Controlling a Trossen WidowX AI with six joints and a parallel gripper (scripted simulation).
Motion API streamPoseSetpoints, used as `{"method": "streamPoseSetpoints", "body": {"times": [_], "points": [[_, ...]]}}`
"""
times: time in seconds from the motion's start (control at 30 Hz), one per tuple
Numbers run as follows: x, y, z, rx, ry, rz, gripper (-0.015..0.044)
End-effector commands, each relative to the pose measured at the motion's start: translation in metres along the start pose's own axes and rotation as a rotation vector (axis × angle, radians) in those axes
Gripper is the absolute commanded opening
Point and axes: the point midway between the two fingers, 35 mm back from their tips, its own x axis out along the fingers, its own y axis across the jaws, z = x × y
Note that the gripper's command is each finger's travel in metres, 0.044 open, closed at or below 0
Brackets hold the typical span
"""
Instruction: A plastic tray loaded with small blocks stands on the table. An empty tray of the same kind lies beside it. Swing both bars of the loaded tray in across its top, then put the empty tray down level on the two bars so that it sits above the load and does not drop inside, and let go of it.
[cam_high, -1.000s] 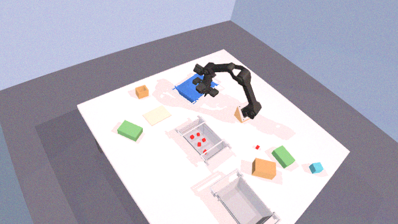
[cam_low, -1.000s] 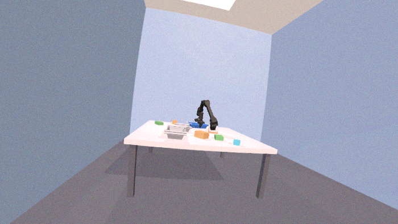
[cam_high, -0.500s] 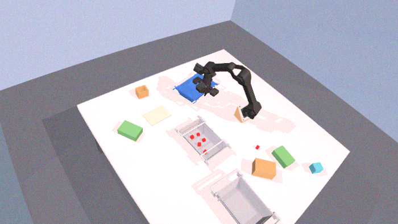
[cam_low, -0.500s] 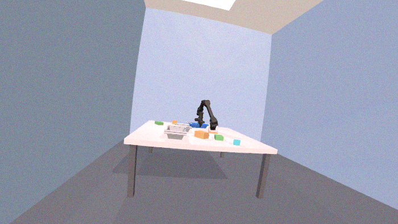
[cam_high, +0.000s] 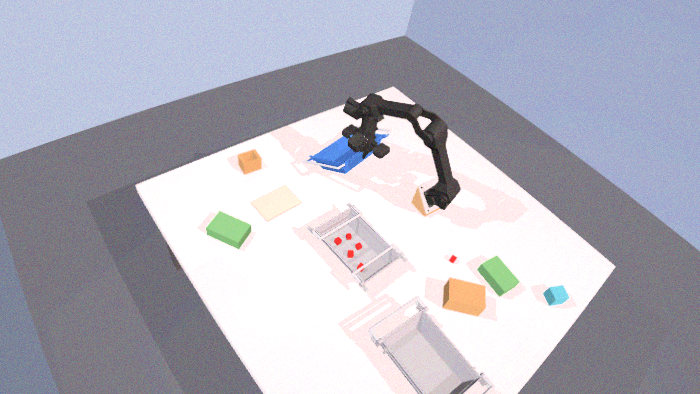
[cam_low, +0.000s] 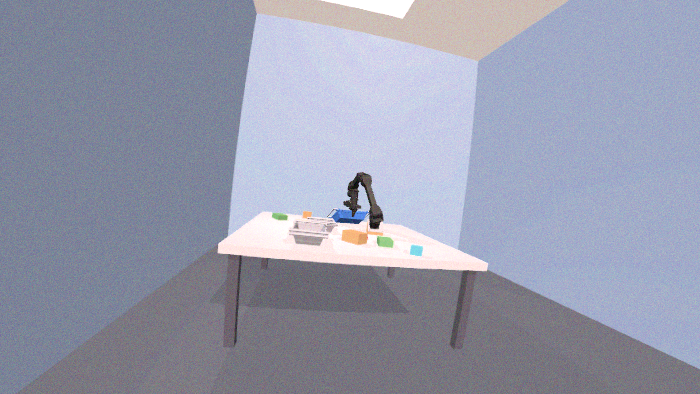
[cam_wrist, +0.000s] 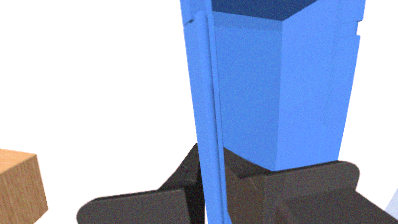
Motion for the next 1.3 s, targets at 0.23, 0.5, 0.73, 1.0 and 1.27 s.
{"method": "streamPoseSetpoints", "body": {"times": [0.23,0.5,0.73,1.0,1.27], "points": [[-0.013,-0.004,0.0,-0.009,0.001,-0.034,0.0],[-0.017,-0.006,0.0,-0.009,0.001,-0.035,0.0],[-0.041,-0.014,0.002,-0.006,0.0,-0.042,0.0],[-0.072,-0.021,0.003,-0.001,-0.001,-0.05,0.0],[-0.101,-0.023,0.004,0.003,-0.002,-0.058,0.0]]}}
